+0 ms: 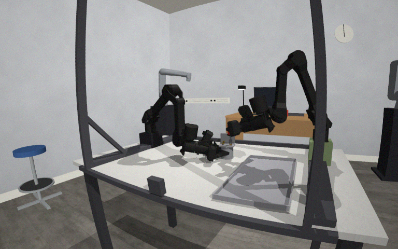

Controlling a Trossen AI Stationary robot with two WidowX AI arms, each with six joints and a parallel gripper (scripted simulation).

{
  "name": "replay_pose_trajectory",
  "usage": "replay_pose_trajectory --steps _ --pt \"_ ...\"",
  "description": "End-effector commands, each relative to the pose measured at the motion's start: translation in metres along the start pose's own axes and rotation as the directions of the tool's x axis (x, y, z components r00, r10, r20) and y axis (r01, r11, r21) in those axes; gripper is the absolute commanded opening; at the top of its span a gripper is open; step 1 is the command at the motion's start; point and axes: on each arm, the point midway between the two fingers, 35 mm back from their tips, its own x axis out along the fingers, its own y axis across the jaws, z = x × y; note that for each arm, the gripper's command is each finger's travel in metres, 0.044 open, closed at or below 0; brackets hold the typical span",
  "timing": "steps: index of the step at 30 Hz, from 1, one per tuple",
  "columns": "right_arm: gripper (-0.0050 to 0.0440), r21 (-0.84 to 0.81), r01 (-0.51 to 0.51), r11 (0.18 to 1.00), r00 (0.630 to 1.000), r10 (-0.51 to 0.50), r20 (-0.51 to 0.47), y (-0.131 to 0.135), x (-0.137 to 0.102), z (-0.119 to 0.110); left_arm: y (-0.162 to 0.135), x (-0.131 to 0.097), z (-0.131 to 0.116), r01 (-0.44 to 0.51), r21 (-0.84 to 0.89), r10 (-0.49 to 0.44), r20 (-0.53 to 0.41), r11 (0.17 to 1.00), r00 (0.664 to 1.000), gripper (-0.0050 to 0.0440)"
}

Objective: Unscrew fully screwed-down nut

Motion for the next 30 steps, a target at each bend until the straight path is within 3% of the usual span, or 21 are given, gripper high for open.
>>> replay_pose_trajectory --steps 1,30 --pt "0.0135 0.021 -0.009 1.0 1.0 0.008 0.026 0.0038 -0.0004 0.011 -0.0042 0.0034 0.0157 0.002 -0.027 -0.002 0.027 1.0 1.0 0.0245" --pt "0.0135 0.011 -0.01 1.0 1.0 0.009 0.015 0.0038 0.0002 0.0043 -0.0042 0.0034 0.0157 0.002 -0.027 -0.002 0.027 1.0 1.0 0.0245"
